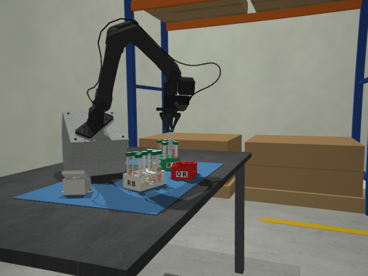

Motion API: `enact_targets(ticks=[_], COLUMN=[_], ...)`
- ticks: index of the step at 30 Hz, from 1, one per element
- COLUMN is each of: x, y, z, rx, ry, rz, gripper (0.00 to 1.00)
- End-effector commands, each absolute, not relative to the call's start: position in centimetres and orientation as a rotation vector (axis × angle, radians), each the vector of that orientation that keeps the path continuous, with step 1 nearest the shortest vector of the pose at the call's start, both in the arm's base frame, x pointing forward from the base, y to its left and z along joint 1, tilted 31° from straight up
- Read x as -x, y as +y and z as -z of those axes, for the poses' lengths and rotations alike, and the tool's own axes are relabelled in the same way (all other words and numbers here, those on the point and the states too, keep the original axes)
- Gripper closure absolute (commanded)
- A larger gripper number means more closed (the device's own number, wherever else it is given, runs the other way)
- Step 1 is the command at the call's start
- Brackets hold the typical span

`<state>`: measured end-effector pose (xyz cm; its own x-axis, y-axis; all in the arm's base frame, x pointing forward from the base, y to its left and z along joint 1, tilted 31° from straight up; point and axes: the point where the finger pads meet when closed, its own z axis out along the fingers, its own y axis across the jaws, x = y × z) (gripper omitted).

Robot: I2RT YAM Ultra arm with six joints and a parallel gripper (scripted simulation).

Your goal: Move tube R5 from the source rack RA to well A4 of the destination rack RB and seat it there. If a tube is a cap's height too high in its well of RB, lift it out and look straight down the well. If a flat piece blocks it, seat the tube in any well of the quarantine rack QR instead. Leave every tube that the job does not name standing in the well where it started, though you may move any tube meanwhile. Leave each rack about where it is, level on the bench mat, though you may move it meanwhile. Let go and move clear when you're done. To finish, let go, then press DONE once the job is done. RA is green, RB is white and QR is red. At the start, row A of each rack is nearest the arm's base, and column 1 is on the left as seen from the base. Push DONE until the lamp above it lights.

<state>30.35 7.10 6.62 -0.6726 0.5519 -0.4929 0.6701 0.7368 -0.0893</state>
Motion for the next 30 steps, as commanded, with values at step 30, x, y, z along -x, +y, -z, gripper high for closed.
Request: enact_targets(ticks=[30], x=[-28.8], y=[3.1], z=[-9.7], rx=[-0.54], ry=[2.583], rz=[0.395], gripper=[1.0])
